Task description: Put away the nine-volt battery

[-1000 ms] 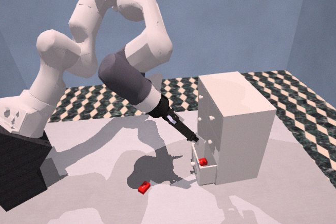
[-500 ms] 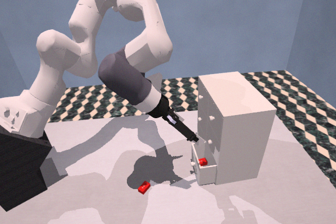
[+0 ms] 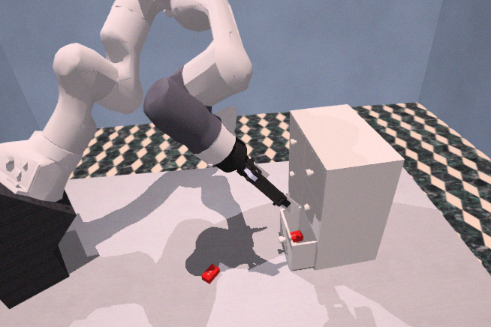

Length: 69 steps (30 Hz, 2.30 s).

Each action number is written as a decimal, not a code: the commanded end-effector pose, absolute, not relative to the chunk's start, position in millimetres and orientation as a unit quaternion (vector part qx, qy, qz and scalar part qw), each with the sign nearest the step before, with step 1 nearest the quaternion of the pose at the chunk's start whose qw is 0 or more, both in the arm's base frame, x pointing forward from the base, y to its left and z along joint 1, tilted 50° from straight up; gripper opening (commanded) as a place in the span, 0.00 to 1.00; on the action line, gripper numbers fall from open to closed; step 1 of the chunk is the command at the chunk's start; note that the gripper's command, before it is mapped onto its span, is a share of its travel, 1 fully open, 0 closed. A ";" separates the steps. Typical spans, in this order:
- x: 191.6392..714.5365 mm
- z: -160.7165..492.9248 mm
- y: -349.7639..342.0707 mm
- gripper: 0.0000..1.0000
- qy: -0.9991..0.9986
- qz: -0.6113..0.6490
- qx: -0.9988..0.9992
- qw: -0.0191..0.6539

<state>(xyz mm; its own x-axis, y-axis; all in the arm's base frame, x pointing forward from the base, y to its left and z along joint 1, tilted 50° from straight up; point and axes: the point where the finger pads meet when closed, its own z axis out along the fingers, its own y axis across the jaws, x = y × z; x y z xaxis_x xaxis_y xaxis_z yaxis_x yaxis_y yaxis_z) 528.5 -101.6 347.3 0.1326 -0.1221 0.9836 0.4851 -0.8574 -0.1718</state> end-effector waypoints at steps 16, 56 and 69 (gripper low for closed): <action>528.0 346.4 -101.3 1.00 -0.129 -0.646 -0.715 0.234; 512.0 346.3 -106.9 1.00 -0.280 -0.663 -0.674 0.166; 499.6 346.2 -111.2 1.00 -0.391 -0.663 -0.629 0.110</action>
<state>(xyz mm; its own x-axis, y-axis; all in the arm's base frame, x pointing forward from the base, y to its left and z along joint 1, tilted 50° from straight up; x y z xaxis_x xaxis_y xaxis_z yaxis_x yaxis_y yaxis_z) 504.4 -113.9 344.8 -0.0739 0.2405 0.9678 0.6320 -0.7394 0.2320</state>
